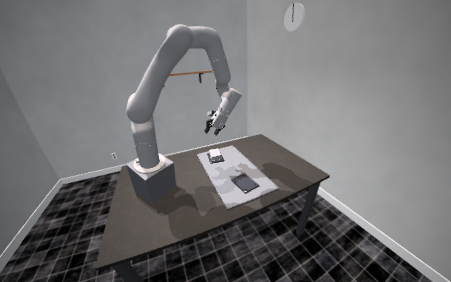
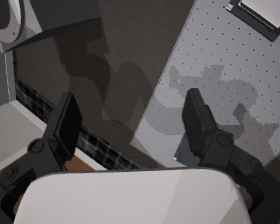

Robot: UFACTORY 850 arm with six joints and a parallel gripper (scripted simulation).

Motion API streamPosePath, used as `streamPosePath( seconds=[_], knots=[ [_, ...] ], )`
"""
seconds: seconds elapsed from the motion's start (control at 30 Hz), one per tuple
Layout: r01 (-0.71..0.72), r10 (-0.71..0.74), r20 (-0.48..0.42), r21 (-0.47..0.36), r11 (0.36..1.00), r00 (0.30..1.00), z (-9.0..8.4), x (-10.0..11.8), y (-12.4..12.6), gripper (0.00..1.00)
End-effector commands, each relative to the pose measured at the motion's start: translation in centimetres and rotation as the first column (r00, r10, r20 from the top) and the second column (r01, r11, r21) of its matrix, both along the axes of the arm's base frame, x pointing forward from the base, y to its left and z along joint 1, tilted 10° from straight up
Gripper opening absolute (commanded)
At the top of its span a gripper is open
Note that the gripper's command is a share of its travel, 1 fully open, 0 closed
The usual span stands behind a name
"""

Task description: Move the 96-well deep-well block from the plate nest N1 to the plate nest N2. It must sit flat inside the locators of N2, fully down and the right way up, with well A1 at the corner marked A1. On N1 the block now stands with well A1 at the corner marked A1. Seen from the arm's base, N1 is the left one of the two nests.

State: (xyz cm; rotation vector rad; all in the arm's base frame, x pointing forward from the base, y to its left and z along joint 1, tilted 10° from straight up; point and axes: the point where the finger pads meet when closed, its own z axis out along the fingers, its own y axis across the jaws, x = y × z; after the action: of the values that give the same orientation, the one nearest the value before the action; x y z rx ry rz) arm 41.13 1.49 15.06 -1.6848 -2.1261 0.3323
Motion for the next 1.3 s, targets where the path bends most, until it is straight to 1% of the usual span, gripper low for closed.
streamPosePath(
  seconds=[0.0,0.1,0.23,0.27,0.3,0.37,0.4,0.47,0.5,0.57,0.67,0.7,0.77,0.83,0.9,0.93,1.0,1.03,1.1,1.13,1.17,1.23,1.27],
  knots=[
    [0.025,-0.022,0.027,-0.110,0.994,0.999,-1.7,1.0,-0.4,1.00],
    [0.025,-0.022,0.027,-0.110,0.994,0.999,-2.0,1.1,-0.4,1.00],
    [0.058,-0.042,0.081,-0.210,0.976,0.996,-3.6,2.2,-0.5,1.00],
    [0.058,-0.042,0.081,-0.210,0.976,0.996,-4.0,2.5,-0.5,1.00],
    [0.058,-0.042,0.081,-0.210,0.976,0.996,-4.1,2.5,-0.5,1.00],
    [0.077,-0.050,0.114,-0.251,0.965,0.992,-4.9,3.1,-0.4,1.00],
    [0.077,-0.050,0.114,-0.251,0.965,0.992,-5.1,3.2,-0.4,1.00],
    [0.098,-0.057,0.149,-0.286,0.953,0.987,-5.9,3.8,-0.2,1.00],
    [0.098,-0.057,0.149,-0.286,0.953,0.987,-6.1,4.0,-0.2,1.00],
    [0.120,-0.062,0.186,-0.315,0.941,0.981,-6.9,4.6,0.0,1.00],
    [0.120,-0.062,0.186,-0.315,0.941,0.981,-7.1,4.8,0.1,1.00],
    [0.135,-0.066,0.212,-0.331,0.934,0.975,-7.5,5.1,0.2,1.00],
    [0.143,-0.068,0.224,-0.338,0.930,0.972,-8.1,5.6,0.5,1.00],
    [0.166,-0.073,0.262,-0.355,0.920,0.962,-8.9,6.1,0.9,1.00],
    [0.166,-0.073,0.262,-0.355,0.920,0.962,-9.2,6.3,1.0,1.00],
    [0.184,-0.077,0.291,-0.363,0.914,0.954,-9.5,6.6,1.2,1.00],
    [0.190,-0.078,0.301,-0.365,0.911,0.950,-10.2,7.1,1.6,1.00],
    [0.209,-0.082,0.331,-0.369,0.906,0.940,-10.5,7.3,1.9,1.00],
    [0.215,-0.084,0.339,-0.370,0.904,0.937,-11.2,7.8,2.3,1.00],
    [0.215,-0.084,0.339,-0.370,0.904,0.937,-11.2,7.8,2.3,1.00],
    [0.234,-0.089,0.369,-0.369,0.899,0.925,-11.5,8.0,2.6,1.00],
    [0.234,-0.089,0.369,-0.369,0.899,0.925,-11.5,8.0,2.6,1.00],
    [0.239,-0.091,0.376,-0.369,0.898,0.922,-11.9,8.3,2.9,1.00]
  ],
)
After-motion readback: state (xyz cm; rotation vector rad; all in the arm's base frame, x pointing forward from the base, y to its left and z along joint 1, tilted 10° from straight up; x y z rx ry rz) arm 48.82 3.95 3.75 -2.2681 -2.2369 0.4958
